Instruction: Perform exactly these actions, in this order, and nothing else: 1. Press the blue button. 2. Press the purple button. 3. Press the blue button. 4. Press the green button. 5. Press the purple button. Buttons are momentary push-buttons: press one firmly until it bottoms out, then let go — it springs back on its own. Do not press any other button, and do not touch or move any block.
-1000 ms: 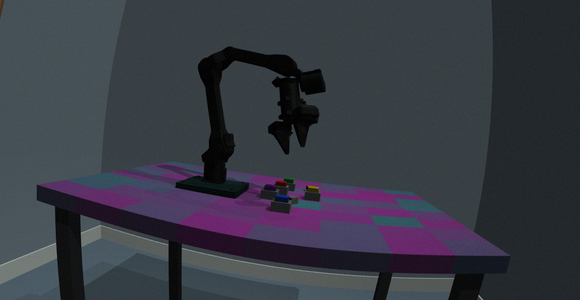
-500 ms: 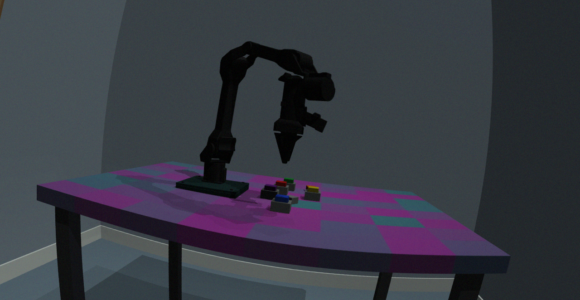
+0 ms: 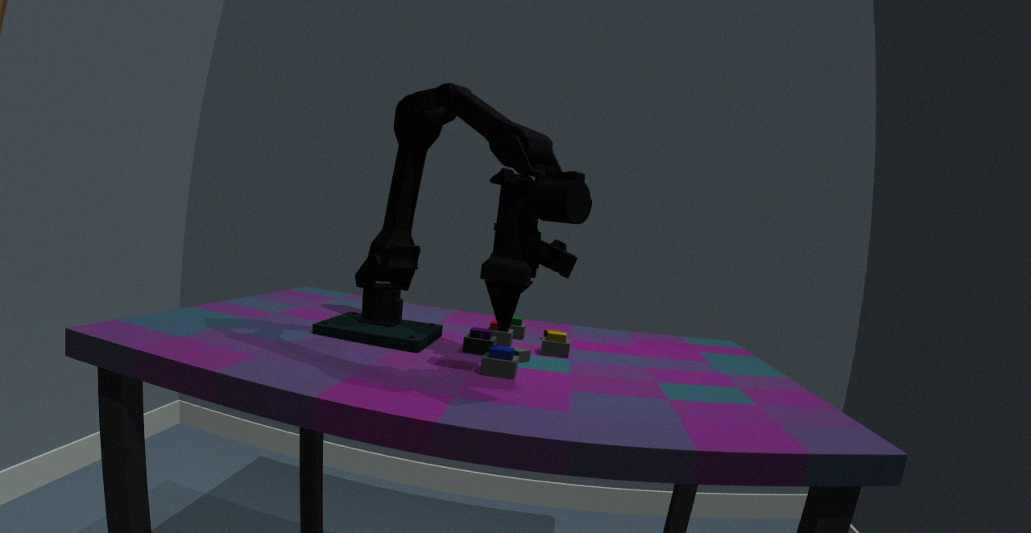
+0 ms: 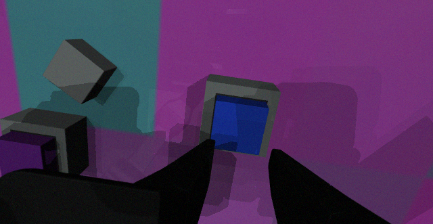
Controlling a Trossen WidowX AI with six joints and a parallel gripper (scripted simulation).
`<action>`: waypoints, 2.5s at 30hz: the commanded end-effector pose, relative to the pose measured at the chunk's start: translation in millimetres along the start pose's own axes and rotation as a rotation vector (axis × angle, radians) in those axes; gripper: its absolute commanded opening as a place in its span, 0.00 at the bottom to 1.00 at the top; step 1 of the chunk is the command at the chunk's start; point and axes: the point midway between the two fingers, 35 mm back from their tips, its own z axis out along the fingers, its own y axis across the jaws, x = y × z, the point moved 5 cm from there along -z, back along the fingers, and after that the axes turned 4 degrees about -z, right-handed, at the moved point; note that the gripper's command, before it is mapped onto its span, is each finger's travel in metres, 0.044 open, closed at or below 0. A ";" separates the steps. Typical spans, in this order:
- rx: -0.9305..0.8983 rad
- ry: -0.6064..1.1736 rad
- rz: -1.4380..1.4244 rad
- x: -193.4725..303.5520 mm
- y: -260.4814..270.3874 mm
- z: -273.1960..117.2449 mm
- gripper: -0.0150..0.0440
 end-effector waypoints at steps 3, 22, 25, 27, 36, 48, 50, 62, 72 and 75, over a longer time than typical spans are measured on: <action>-0.004 -0.004 0.007 0.2 0.7 1.9 0.29; -0.004 -0.004 0.007 -0.2 0.5 22.3 0.29; -0.004 -0.004 0.007 -0.1 0.6 27.2 0.29; -0.004 -0.004 0.007 0.0 0.7 30.4 0.29; -0.004 -0.004 0.007 0.2 0.9 34.4 0.29; -0.004 -0.004 0.007 0.2 0.9 34.4 0.29; -0.004 -0.004 0.007 0.2 0.9 34.4 0.29; -0.004 -0.004 0.007 -1.1 -0.7 -28.7 0.29; -0.006 -0.004 0.007 0.0 25.2 -62.4 0.29; -0.010 -0.004 0.007 6.4 74.4 -65.2 0.29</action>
